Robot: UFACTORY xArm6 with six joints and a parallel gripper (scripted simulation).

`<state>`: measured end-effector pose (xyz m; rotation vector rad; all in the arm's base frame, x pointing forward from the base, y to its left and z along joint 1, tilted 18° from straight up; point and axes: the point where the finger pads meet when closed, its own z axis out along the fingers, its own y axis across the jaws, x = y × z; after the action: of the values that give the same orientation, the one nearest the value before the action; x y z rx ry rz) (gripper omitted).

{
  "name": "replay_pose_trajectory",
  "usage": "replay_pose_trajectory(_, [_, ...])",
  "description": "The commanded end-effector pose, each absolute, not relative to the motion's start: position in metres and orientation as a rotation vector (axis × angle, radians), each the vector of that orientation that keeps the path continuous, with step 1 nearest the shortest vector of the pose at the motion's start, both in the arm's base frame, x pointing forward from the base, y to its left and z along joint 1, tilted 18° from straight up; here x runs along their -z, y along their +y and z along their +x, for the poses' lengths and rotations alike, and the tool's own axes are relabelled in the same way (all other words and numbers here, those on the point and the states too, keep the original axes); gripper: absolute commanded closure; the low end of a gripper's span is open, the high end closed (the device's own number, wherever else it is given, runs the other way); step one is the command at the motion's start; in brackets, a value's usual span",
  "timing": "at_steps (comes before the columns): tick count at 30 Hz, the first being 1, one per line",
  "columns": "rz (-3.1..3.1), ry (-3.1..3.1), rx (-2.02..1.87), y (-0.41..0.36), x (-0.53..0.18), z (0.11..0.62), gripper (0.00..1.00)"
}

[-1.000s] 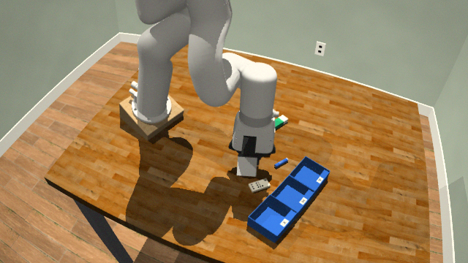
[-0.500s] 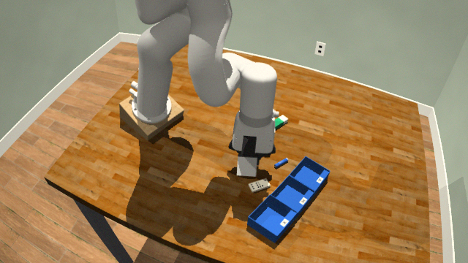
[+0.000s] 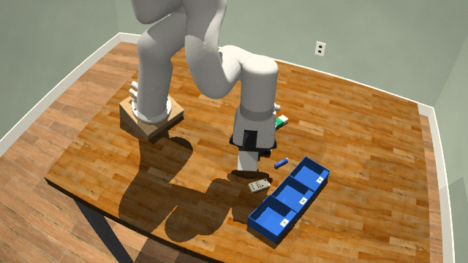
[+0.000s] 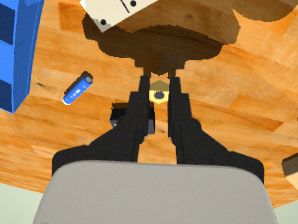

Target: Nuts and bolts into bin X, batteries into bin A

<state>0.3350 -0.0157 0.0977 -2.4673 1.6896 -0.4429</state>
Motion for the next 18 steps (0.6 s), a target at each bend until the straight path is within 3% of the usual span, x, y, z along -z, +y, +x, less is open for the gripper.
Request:
replay_pose_trajectory(1, [-2.467, 1.689, 0.443, -0.015, -0.119, 0.329, 1.00])
replay_pose_trajectory(18, [-2.466, 1.689, 0.443, -0.013, -0.138, 0.323, 1.00])
